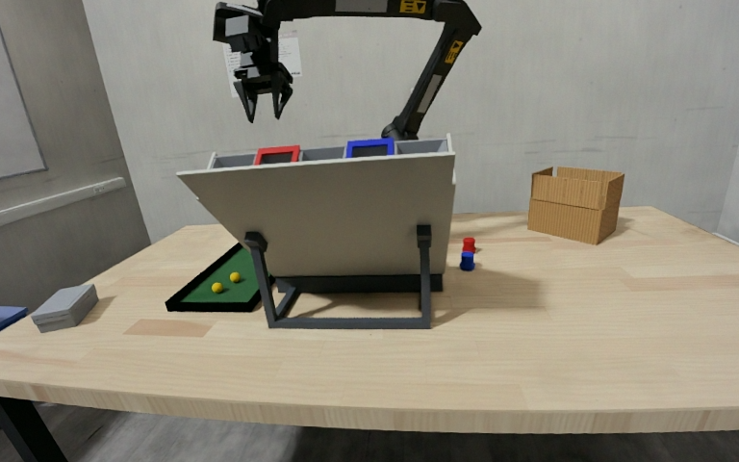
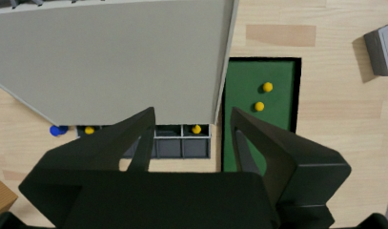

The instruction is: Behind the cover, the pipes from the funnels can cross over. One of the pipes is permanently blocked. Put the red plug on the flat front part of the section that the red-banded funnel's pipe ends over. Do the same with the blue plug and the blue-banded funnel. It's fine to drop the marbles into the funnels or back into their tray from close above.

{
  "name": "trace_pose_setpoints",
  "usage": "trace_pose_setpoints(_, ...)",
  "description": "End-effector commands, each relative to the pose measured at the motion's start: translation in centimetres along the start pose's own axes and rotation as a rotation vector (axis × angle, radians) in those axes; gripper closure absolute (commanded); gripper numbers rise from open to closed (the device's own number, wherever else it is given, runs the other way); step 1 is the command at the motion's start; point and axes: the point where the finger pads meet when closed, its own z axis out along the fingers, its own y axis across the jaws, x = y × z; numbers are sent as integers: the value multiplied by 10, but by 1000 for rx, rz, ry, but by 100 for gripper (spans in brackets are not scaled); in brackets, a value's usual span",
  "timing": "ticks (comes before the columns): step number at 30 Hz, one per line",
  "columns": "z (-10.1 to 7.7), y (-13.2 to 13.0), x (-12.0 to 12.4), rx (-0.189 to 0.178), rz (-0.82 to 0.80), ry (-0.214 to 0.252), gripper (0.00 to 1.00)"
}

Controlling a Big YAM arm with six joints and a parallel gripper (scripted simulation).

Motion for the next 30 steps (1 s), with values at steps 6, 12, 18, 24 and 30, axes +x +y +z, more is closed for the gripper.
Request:
trace_pose_setpoints(6, -4, 26, 24, 22, -39, 54, 41)
trace_pose_setpoints(12, 9, 63, 69, 24, -34, 172, 41)
trace_pose_setpoints(18, 20, 94, 106, 26, -30, 269, 41)
trace_pose_setpoints(24, 24, 111, 124, 26, -31, 317, 41)
trace_pose_setpoints(30, 30, 130, 146, 27, -33, 375, 41)
